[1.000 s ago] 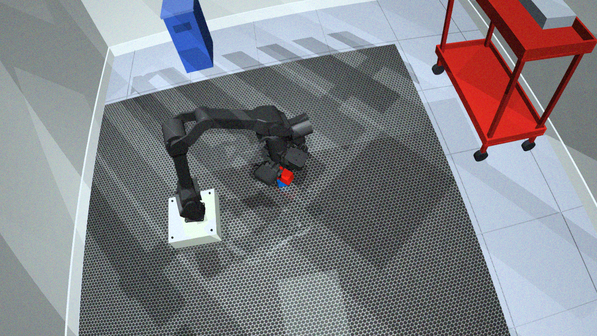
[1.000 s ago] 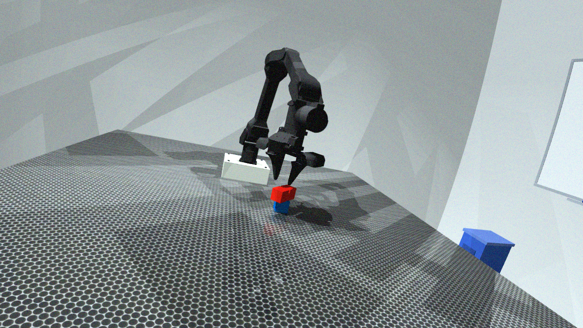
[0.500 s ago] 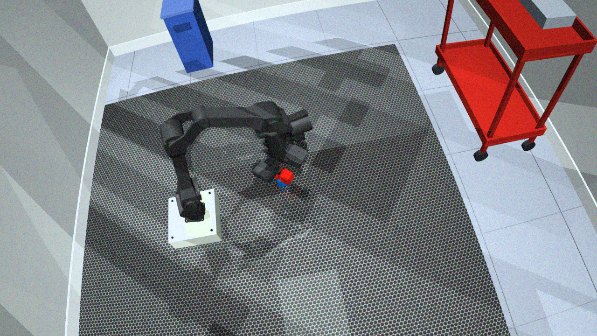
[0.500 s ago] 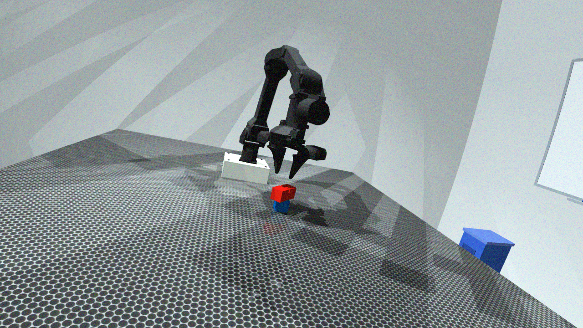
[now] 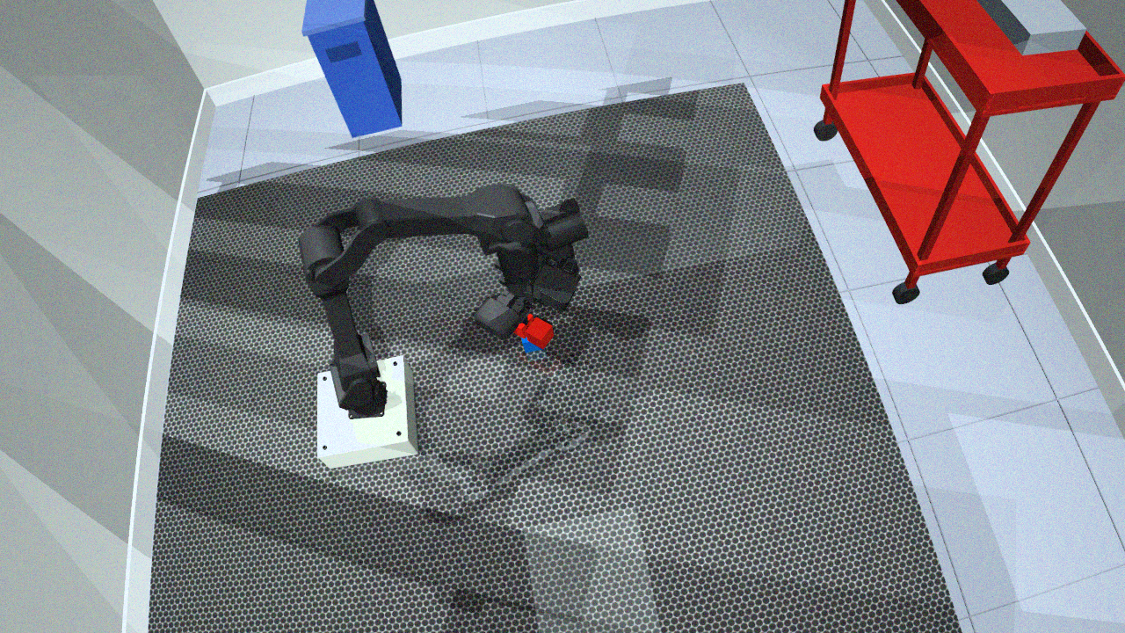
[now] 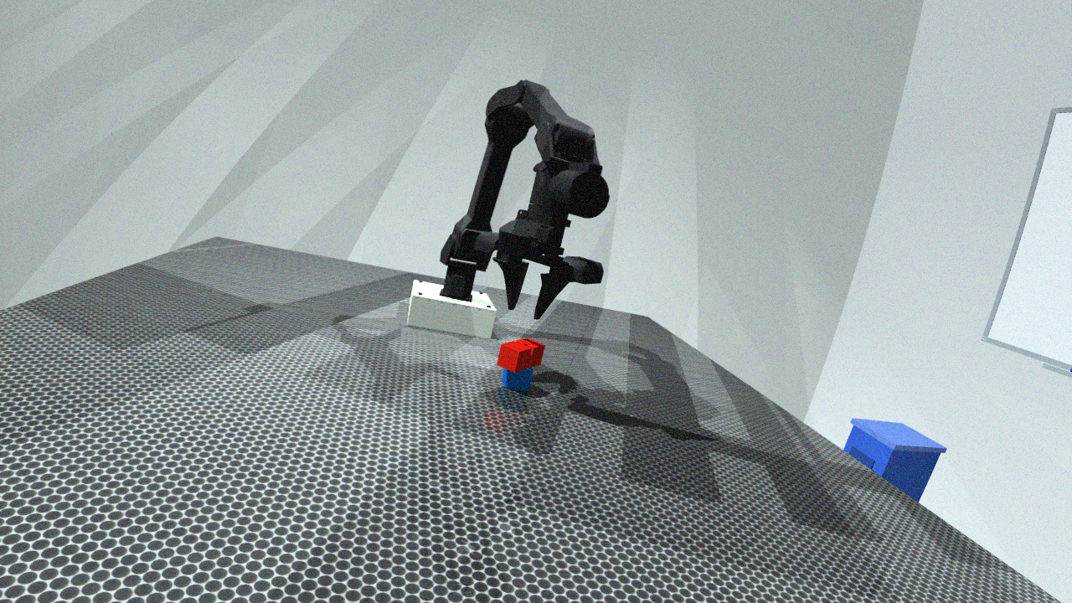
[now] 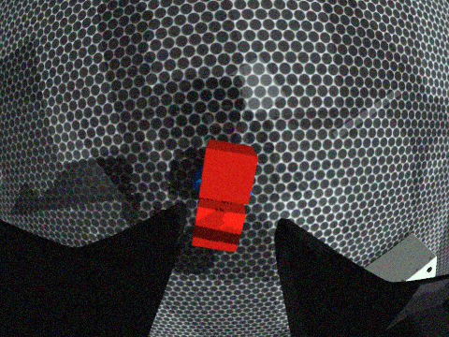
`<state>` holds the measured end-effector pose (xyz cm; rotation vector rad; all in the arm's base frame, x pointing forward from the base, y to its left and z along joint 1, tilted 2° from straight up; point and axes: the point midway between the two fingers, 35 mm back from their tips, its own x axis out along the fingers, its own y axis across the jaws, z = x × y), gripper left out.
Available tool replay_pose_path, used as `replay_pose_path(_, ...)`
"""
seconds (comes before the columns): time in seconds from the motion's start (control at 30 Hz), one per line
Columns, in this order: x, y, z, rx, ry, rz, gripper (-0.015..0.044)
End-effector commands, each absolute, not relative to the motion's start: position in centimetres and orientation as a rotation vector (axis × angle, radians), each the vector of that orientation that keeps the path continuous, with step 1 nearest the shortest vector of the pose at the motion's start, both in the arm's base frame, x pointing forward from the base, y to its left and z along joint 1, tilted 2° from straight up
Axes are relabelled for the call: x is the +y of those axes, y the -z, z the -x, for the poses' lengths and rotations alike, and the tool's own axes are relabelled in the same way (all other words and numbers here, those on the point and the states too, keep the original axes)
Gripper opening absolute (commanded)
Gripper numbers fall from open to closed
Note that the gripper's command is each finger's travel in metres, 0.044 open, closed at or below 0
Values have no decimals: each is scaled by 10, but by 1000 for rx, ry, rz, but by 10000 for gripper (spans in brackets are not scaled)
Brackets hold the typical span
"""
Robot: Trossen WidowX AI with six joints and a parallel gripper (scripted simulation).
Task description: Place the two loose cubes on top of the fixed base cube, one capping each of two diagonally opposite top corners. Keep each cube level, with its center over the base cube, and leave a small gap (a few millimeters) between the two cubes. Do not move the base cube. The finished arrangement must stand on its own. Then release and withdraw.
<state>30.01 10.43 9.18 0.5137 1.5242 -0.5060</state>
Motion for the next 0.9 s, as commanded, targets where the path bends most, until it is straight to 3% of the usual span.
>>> replay_pose_path(0.0,105,-95,-302,1519,500,-515,205)
replay_pose_path(0.27,104,-101,-300,1524,506,-514,400)
replay_pose_path(0.53,113,-99,-296,1529,508,-513,400)
replay_pose_path(0.87,226,-105,-223,1539,503,-519,400)
